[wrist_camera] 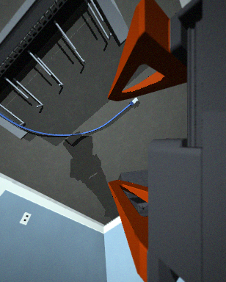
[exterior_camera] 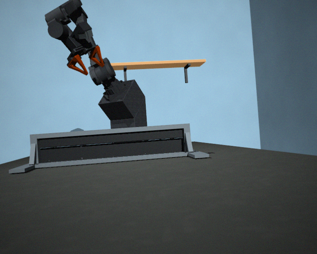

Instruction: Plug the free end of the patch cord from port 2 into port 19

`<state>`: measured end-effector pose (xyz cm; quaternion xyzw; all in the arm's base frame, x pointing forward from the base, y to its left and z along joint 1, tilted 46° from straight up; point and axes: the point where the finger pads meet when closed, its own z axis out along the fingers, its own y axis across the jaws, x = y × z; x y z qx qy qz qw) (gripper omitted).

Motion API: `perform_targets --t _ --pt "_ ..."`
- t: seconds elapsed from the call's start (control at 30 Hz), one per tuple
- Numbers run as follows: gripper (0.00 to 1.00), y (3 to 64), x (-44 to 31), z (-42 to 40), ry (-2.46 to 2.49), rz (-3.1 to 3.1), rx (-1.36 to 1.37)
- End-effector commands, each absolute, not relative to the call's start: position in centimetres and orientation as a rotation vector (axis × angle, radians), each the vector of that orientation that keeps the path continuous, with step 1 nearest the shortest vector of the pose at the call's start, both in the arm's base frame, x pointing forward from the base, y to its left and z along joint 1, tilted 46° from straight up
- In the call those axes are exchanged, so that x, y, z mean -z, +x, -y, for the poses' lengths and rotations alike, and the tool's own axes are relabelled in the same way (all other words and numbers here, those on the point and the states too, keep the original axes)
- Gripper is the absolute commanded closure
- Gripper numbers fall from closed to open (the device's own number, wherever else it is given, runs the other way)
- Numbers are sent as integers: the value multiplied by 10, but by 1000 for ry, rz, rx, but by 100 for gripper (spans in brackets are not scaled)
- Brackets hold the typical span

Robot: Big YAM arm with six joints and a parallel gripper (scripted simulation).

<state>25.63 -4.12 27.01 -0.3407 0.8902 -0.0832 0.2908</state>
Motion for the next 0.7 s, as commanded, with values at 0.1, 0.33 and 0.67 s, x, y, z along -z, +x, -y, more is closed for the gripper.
perform_targets --t 0.1,0.33,0.67 --pt "0 262 -280 45 -862 -2363 239" --pt "0 280 -254 71 -539 -2457 219" --pt "0 296 -227 101 -139 -2497 199"
